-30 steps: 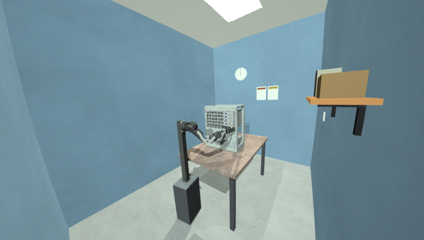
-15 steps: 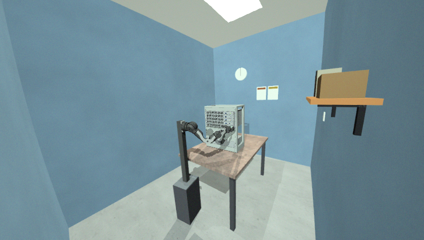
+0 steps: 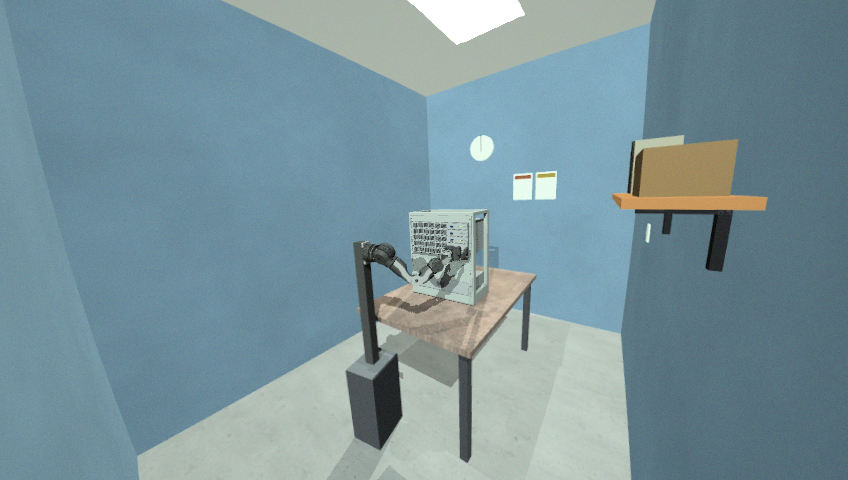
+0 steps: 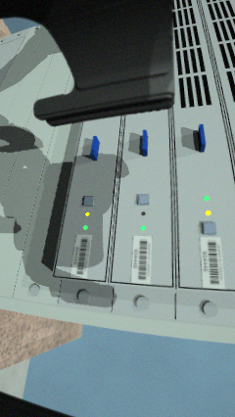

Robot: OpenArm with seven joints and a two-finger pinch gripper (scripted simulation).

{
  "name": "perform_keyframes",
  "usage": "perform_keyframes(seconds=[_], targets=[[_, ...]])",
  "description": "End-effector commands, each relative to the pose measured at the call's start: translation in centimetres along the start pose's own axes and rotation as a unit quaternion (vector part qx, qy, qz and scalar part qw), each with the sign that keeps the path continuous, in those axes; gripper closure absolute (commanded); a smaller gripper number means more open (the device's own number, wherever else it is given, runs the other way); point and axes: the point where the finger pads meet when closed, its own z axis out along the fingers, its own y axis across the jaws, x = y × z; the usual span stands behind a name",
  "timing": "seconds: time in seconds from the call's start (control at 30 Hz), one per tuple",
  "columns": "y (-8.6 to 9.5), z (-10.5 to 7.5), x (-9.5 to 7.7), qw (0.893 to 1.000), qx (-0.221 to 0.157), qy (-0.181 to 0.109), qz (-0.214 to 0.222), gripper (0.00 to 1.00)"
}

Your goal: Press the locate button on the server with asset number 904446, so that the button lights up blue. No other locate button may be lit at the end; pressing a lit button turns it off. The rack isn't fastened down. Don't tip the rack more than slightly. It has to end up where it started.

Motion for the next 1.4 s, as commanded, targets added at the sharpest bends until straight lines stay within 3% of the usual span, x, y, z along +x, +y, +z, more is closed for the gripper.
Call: perform_keyframes(seconds=[0.0, 0.47, 1.13, 1.37], targets=[[-0.1, 0.0, 0.1, 1.0, 0.001, -0.004, 0.002, 0.4], [-0.1, 0.4, 0.6, 1.0, 0.001, -0.004, 0.002, 0.4], [-0.1, 4.4, 0.6, 1.0, 0.001, -0.004, 0.002, 0.4], [-0.1, 5.0, 0.6, 1.0, 0.001, -0.004, 0.002, 0.4]])
